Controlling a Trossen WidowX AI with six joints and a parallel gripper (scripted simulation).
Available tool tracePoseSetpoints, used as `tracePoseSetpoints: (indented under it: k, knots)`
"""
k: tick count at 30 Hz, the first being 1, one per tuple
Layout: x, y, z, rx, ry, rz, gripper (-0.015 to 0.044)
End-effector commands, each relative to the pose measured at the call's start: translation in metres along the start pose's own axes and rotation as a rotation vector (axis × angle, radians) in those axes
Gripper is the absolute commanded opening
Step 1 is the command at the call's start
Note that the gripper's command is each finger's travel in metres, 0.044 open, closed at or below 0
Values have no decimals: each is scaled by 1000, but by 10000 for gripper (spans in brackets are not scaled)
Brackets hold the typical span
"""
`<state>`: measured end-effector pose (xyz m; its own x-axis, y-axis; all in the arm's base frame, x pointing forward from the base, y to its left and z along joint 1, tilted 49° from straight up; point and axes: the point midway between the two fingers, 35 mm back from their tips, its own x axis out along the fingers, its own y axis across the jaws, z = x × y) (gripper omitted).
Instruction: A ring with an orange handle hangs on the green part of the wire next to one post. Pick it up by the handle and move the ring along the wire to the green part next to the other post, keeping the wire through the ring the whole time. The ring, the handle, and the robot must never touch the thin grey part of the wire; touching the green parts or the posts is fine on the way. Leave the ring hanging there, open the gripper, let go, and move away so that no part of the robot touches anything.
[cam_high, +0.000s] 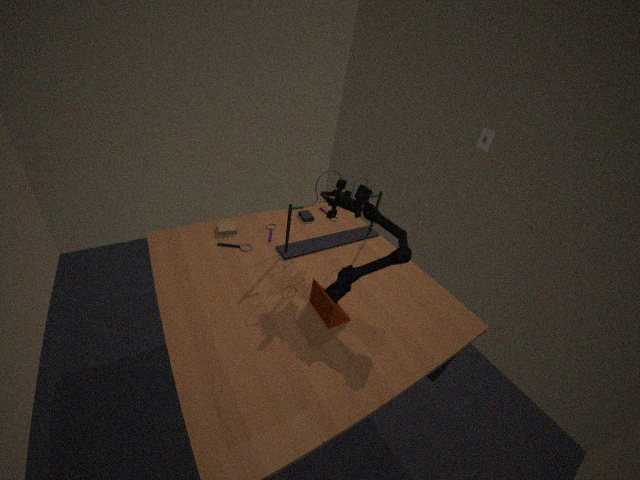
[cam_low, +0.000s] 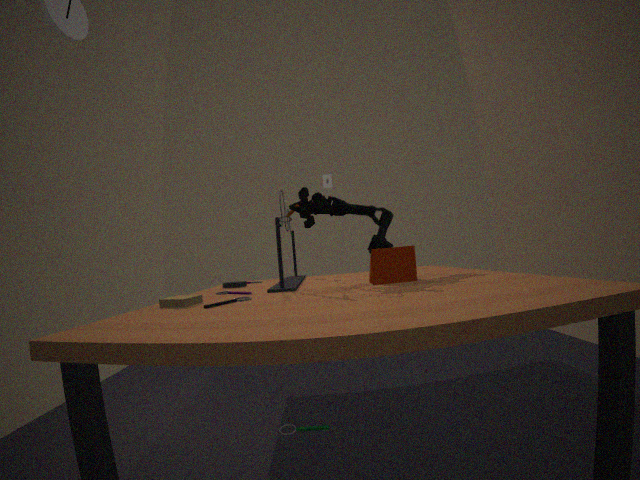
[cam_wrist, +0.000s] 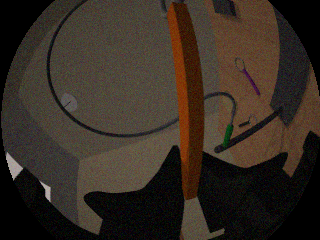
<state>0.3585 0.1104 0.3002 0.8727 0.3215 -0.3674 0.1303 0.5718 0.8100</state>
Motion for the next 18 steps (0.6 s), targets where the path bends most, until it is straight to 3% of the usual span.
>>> tracePoseSetpoints:
  k: [1,18]
  knots:
    - [-2,13,0,42,10,36,-150]
    - [-6,33,4,96,18,66,-150]
